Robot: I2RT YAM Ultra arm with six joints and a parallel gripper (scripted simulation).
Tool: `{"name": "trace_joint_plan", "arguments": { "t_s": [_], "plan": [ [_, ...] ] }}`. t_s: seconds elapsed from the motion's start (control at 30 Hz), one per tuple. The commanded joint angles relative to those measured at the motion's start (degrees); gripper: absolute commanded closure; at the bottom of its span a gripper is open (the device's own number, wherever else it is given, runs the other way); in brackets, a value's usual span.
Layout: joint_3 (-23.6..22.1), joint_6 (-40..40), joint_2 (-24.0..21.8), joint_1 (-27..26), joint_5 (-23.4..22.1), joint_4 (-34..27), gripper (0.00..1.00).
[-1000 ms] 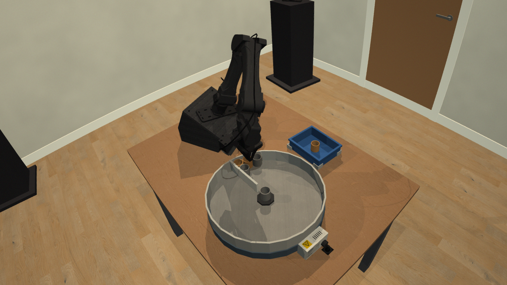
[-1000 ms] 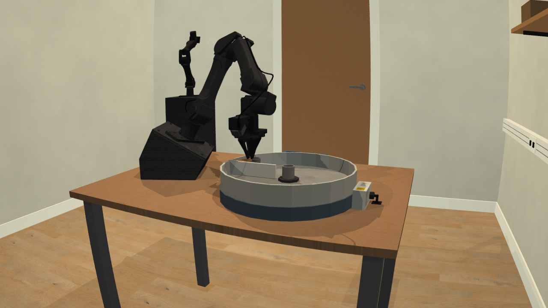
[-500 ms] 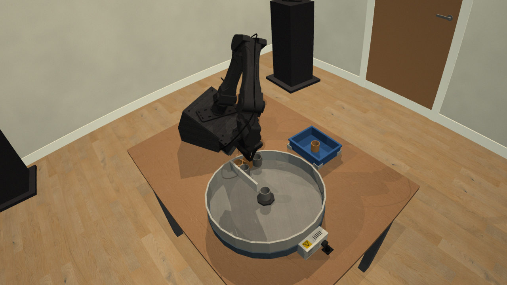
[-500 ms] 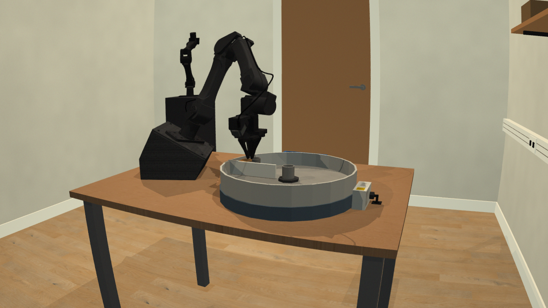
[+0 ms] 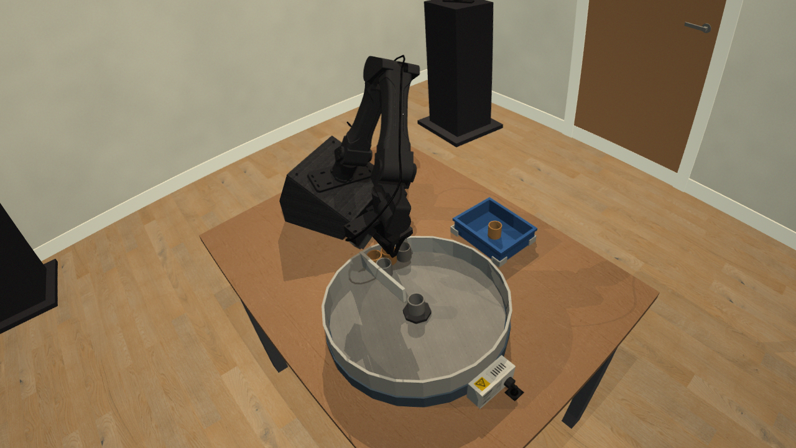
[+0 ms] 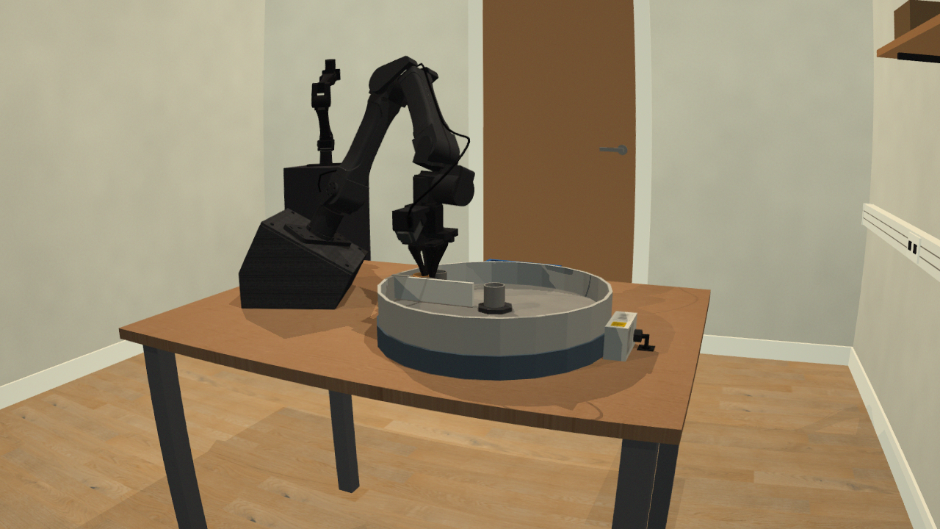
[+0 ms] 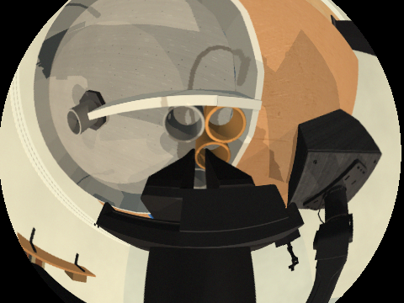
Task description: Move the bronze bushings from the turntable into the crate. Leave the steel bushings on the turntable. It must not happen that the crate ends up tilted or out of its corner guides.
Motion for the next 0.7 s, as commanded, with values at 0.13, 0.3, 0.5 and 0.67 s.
{"name": "trace_joint_plan", "arguments": {
  "t_s": [0.13,0.3,0.5,0.67],
  "plan": [
    [-0.1,1.0,-0.3,-0.4,1.3,1.8,0.87],
    [-0.1,1.0,-0.3,-0.4,1.3,1.5,0.87],
    [-0.1,1.0,-0.3,-0.4,1.3,1.5,0.87],
    [-0.1,1.0,-0.3,-0.4,1.3,1.5,0.87]
  ]
}}
